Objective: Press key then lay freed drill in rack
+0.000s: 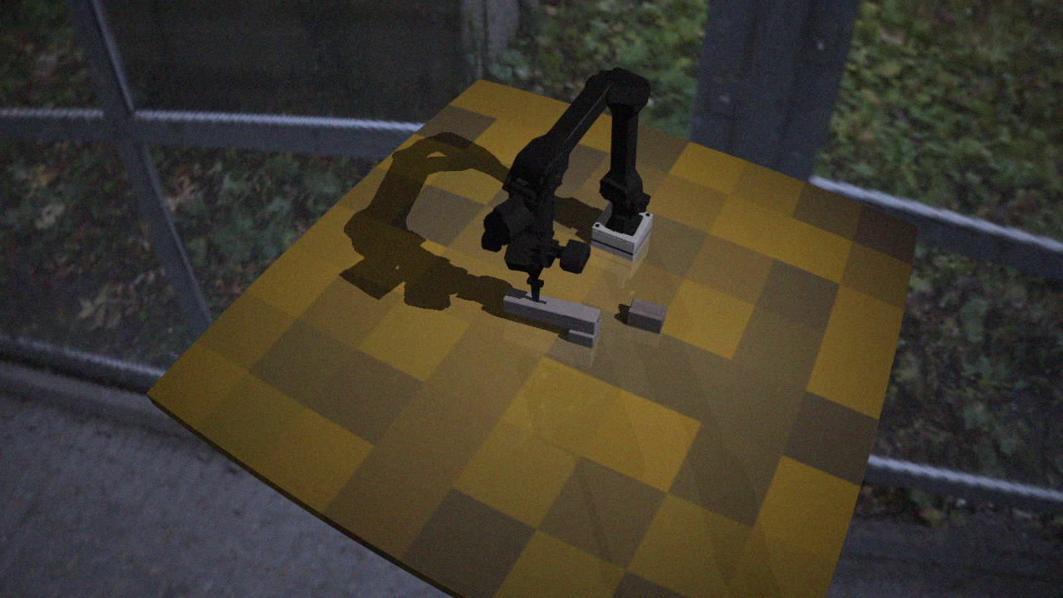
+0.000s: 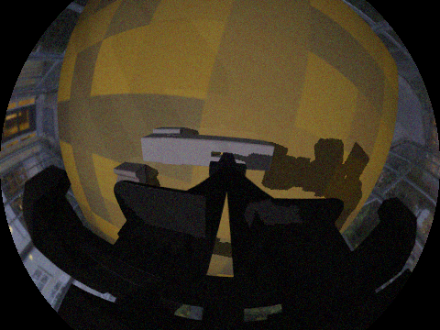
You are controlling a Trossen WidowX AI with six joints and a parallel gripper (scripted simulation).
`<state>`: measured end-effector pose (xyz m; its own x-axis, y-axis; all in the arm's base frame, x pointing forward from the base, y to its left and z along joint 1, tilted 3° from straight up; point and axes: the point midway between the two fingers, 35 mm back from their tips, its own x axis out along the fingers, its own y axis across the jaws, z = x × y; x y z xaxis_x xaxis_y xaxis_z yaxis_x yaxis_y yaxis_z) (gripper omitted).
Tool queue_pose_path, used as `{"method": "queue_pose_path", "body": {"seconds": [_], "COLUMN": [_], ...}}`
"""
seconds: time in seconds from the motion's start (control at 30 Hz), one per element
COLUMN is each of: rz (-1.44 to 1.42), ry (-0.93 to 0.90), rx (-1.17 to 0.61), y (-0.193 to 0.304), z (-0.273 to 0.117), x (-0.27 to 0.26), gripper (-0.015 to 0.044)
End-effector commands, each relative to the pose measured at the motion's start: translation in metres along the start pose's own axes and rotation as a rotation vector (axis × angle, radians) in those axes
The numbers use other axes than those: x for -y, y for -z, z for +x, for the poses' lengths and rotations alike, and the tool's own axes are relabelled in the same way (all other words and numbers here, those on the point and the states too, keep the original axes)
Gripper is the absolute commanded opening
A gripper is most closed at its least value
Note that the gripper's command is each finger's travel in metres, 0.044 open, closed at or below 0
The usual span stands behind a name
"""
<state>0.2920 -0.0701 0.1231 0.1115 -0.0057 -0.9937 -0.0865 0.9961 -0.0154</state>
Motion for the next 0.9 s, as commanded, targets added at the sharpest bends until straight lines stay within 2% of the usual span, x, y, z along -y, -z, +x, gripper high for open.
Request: {"method": "queue_pose_path", "body": {"seconds": [0.0, 0.87], "rz": [-0.002, -0.002], "ry": [-0.002, -0.002], "rx": [-0.025, -0.025], "y": [0.0044, 0.0087], "z": [0.0097, 0.0187], "x": [0.0009, 0.0011], "gripper": [0.0000, 0.0000]}}
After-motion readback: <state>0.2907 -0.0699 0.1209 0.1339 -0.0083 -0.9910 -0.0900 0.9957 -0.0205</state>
